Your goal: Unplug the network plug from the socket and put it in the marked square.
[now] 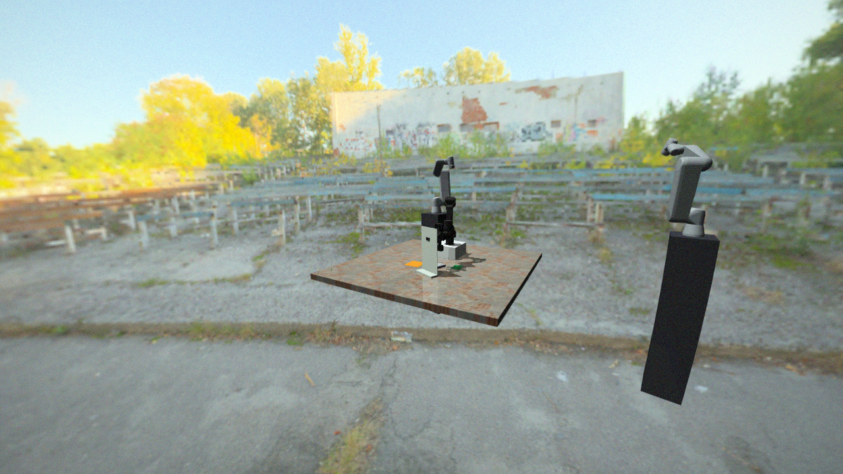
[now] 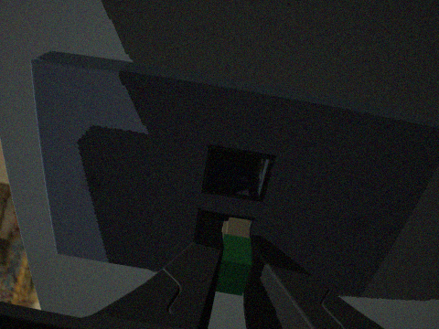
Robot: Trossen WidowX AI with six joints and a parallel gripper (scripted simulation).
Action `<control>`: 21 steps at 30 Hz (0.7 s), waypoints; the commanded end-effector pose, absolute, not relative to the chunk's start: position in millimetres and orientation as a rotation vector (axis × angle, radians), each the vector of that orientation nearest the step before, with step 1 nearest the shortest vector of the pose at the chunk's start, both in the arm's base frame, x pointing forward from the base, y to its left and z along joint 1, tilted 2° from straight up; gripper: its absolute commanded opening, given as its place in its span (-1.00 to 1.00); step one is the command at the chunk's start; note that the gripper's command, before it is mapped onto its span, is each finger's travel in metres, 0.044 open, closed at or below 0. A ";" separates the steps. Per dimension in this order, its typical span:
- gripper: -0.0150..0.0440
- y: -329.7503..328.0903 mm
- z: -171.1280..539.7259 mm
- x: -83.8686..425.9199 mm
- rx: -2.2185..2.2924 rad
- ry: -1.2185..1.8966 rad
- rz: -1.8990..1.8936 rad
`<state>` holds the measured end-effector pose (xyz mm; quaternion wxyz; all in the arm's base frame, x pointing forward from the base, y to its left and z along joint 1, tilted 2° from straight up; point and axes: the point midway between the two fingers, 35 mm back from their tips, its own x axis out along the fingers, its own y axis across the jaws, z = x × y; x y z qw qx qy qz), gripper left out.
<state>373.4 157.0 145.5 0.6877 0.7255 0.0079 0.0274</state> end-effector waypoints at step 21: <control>-0.49 159.7 144.4 357.5 1.629 0.021 0.060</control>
